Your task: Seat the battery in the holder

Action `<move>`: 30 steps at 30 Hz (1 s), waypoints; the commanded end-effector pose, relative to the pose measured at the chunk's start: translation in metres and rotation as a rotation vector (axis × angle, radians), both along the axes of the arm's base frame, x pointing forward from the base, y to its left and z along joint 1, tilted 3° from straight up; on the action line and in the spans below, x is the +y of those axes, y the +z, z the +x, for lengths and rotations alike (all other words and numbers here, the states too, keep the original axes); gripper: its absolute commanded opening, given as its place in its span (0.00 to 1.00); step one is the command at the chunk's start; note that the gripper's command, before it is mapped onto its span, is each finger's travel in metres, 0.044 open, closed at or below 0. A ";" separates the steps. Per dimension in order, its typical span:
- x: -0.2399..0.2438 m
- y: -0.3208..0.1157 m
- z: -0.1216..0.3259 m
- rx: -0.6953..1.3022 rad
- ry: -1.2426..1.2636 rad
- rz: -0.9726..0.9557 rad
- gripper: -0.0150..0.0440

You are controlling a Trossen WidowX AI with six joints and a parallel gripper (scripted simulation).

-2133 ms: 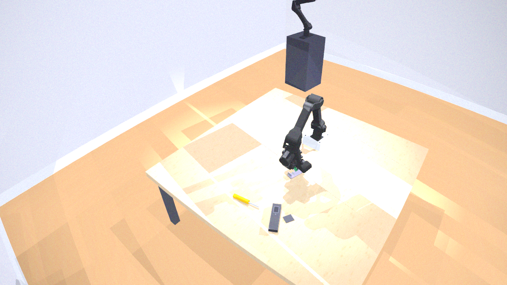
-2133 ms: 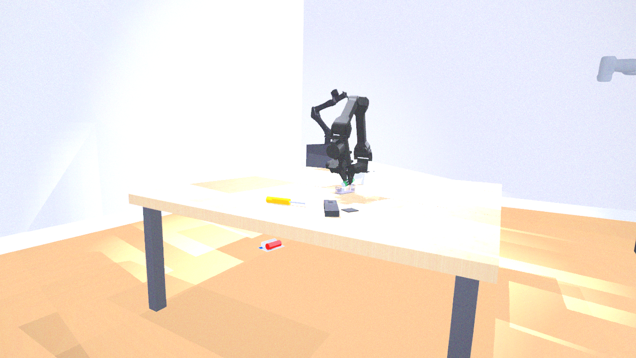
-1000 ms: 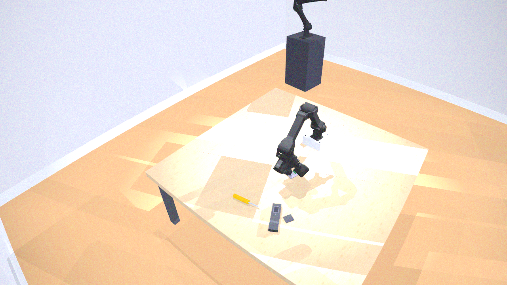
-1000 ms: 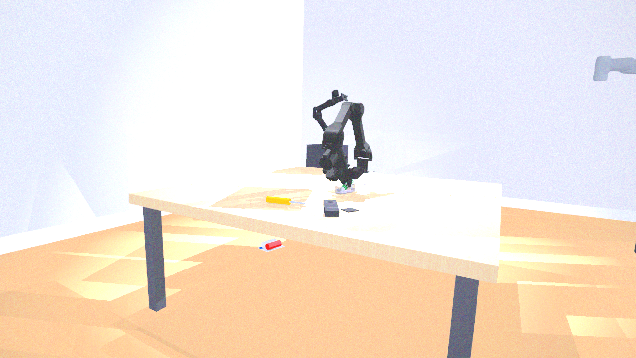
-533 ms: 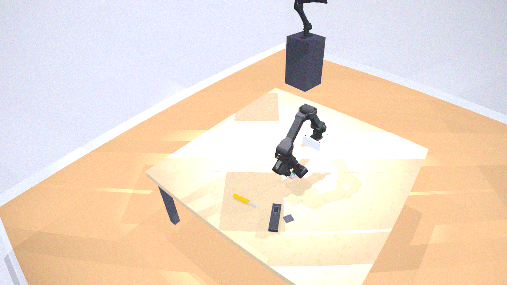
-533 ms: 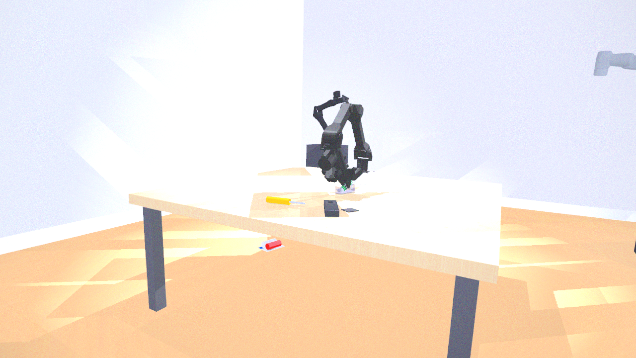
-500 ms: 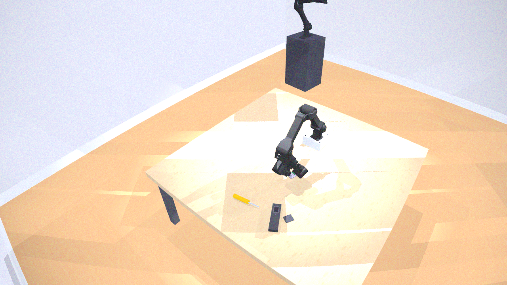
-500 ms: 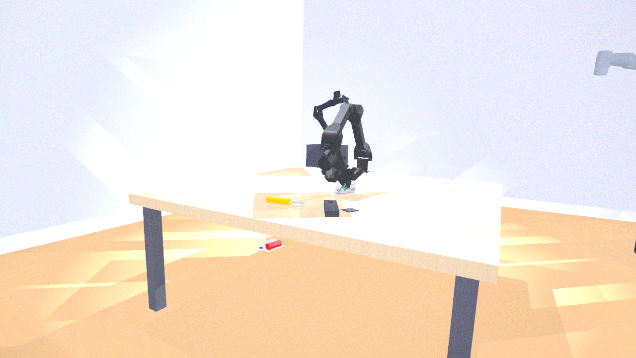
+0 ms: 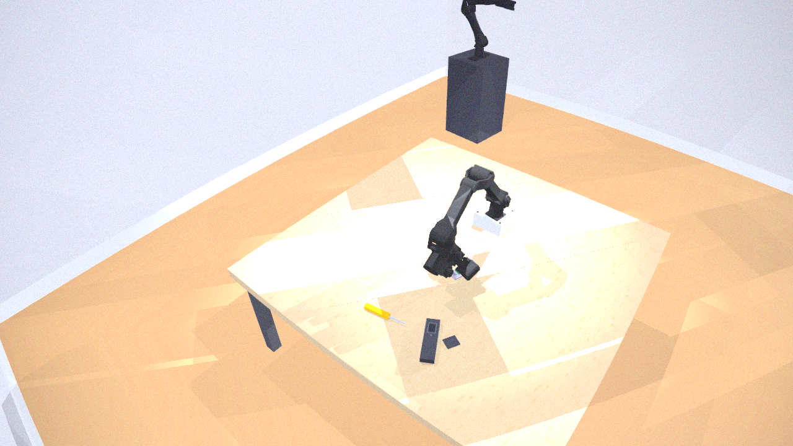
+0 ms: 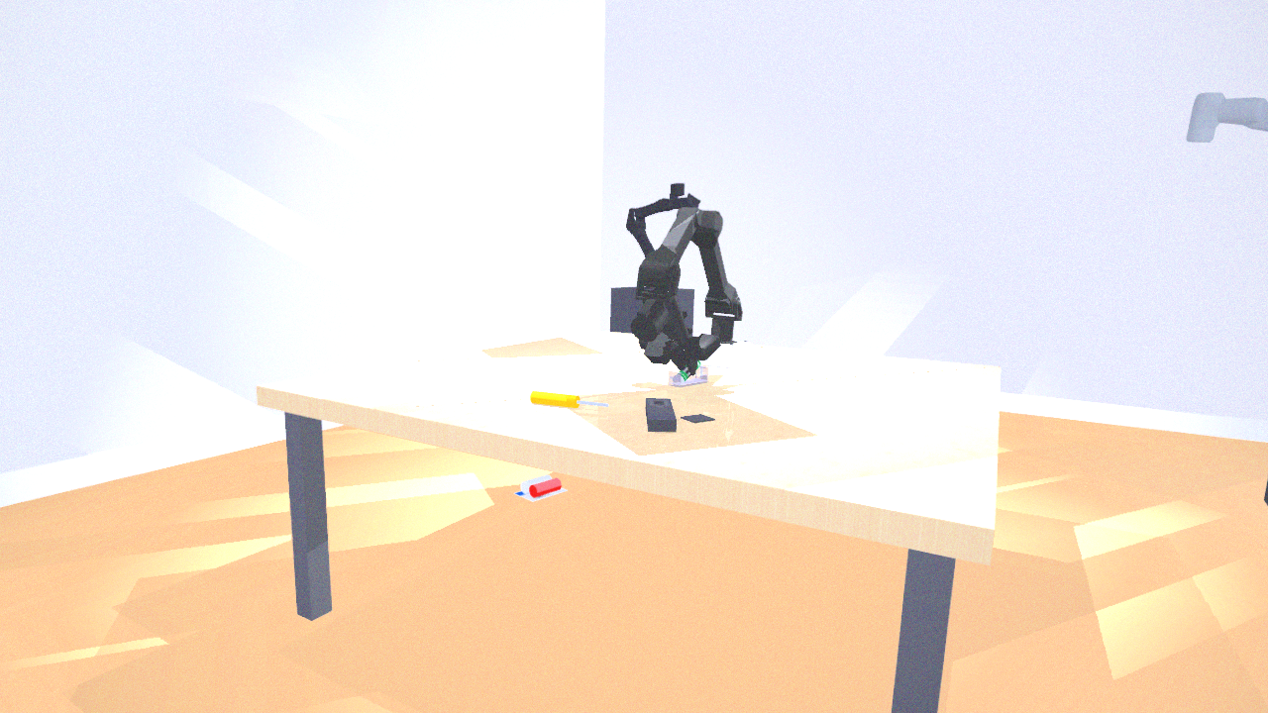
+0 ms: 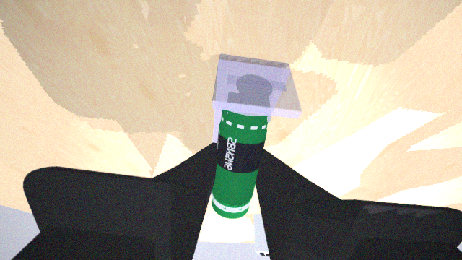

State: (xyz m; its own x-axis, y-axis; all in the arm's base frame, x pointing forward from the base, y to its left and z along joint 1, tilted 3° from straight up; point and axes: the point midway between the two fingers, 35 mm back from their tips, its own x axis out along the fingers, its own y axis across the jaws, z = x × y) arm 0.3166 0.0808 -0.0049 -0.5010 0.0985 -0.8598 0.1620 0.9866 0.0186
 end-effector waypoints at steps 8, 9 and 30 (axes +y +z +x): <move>-0.002 -0.001 0.006 -0.027 0.005 -0.006 0.39; -0.002 -0.002 0.006 -0.032 0.005 -0.007 0.39; 0.000 -0.005 0.003 -0.133 0.009 -0.032 0.39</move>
State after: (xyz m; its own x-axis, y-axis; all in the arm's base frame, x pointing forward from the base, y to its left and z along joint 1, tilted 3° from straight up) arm 0.3152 0.0811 -0.0075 -0.4135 0.0765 -0.9073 0.1520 0.9883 0.0141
